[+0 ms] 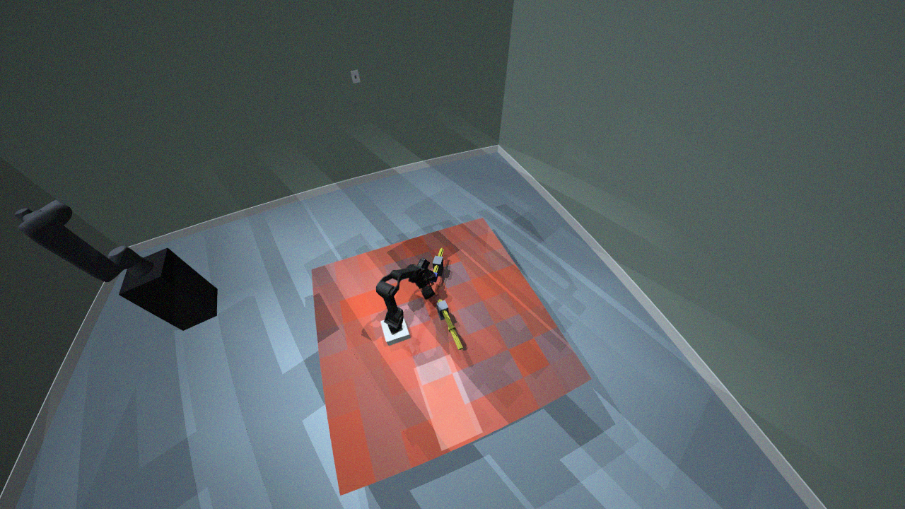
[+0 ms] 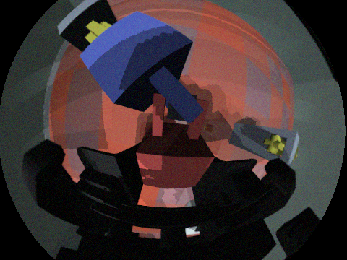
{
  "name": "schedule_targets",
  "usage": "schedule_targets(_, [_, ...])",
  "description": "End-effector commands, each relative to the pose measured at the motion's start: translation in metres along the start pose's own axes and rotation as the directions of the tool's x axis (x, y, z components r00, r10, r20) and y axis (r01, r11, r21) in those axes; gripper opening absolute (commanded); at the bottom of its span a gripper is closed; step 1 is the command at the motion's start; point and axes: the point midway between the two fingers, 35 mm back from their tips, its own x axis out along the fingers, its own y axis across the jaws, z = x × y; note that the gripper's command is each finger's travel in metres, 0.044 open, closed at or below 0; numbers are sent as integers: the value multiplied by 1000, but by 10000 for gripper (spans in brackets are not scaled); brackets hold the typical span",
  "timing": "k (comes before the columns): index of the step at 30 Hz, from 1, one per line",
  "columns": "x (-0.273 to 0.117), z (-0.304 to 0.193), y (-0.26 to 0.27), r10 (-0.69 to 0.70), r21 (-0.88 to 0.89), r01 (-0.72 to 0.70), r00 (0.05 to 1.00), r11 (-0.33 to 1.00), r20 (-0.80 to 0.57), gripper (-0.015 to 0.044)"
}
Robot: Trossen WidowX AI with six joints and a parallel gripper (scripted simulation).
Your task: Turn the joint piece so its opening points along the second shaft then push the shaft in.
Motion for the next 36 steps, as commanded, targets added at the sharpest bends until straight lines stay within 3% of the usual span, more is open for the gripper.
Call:
schedule_targets(1, [0, 0, 0, 0, -3, 0, 1000, 1000, -1, 182])
schedule_targets(10, [0, 0, 0, 0, -3, 0, 1000, 1000, -1, 182])
schedule_targets(12, [0, 0, 0, 0, 0, 0, 1000, 1000, 0, 147])
schedule_targets(17, [0, 0, 0, 0, 0, 0, 1000, 1000, 0, 147])
schedule_targets(23, [0, 0, 0, 0, 0, 0, 1000, 1000, 0, 0])
schedule_targets(36, [-1, 0, -6, 28, -132, -33, 999, 991, -36, 0])
